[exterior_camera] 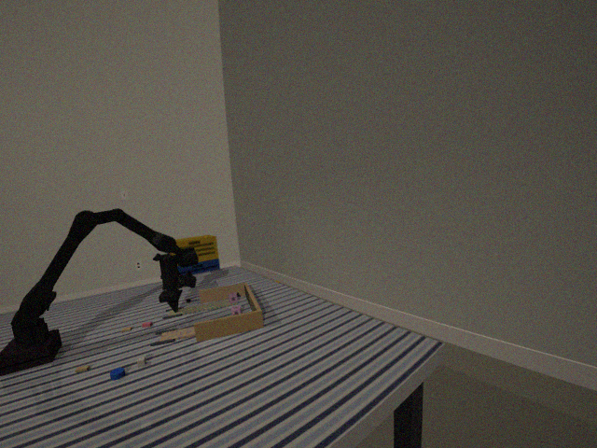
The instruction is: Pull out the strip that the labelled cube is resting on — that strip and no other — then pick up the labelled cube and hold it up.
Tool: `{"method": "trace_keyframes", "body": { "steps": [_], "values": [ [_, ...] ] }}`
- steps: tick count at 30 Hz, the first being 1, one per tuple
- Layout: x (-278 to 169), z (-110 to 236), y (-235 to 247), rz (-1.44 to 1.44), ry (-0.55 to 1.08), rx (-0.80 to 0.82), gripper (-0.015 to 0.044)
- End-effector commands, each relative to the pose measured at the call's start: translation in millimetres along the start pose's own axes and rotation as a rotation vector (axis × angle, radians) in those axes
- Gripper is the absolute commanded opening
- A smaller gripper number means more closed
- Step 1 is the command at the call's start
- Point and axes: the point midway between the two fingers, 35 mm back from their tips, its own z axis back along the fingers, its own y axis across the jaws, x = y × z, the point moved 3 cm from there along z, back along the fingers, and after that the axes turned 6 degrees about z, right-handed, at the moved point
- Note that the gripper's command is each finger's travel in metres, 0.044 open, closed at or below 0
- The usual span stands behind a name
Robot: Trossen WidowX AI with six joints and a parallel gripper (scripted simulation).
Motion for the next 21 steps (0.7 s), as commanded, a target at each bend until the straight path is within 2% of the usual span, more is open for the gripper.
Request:
{"method": "trace_keyframes", "body": {
  "steps": [1,21],
  "values": [
    [0.6,-1.9,0.6,0.003,0.000,0.004,0.0000],
    [-5.1,-3.3,1.5,0.003,0.000,0.004,0.0000]
  ]
}}
